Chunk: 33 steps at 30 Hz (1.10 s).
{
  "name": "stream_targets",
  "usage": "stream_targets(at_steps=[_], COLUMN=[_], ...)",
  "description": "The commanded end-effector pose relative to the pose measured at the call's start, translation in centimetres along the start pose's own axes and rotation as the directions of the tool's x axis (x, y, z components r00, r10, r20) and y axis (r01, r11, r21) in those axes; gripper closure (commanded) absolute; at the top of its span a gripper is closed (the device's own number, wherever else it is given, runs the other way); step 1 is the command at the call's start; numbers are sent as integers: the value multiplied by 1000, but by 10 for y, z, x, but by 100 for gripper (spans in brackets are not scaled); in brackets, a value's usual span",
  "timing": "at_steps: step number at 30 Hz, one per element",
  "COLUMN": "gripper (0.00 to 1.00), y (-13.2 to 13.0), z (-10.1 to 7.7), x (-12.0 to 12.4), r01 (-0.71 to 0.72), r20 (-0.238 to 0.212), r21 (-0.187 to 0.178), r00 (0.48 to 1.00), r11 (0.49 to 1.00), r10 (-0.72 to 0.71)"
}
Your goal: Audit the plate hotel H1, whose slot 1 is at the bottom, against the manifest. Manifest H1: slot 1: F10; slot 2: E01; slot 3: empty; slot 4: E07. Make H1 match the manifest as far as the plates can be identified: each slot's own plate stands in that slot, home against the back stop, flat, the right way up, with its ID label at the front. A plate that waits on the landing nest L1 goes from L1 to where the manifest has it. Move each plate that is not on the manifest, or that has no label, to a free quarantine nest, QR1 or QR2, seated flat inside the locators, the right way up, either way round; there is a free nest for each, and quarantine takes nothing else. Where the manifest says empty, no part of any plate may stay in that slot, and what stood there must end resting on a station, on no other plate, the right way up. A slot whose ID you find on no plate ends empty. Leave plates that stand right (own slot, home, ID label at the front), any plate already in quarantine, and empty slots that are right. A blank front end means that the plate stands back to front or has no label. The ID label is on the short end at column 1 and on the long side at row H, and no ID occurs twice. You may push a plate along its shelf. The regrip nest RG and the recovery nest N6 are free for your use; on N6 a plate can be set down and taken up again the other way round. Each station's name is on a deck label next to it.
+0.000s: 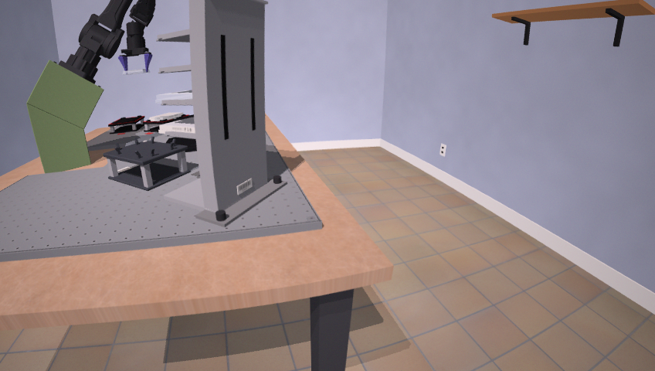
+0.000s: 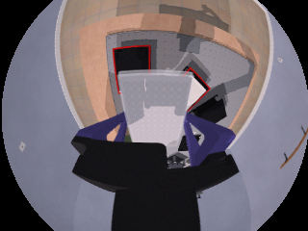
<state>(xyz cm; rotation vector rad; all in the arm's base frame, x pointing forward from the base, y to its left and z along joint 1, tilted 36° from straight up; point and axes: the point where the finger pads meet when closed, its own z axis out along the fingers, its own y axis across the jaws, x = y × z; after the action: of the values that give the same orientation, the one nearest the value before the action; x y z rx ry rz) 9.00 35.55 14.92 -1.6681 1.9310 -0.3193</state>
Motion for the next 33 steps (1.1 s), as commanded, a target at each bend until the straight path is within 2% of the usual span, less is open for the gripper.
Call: stream_targets(at_steps=[1, 26, 27, 28, 30, 32, 33], gripper=[14, 14, 14, 14, 14, 14, 14], y=[9, 82, 83, 72, 72, 75, 75], z=[-18, -19, -16, -7, -7, 10, 13], x=[-29, -55, -59, -59, -59, -39, -39], r01=[-31, -29, -43, -66, -66, -20, -18], r20=[49, 49, 62, 47, 47, 13, 11], r21=[-8, -14, -19, -11, -11, 0, 0], r00=[998, 998, 997, 997, 997, 1000, 1000], r11=[999, 999, 999, 998, 998, 1000, 1000], r10=[31, 30, 44, 66, 66, 20, 18])
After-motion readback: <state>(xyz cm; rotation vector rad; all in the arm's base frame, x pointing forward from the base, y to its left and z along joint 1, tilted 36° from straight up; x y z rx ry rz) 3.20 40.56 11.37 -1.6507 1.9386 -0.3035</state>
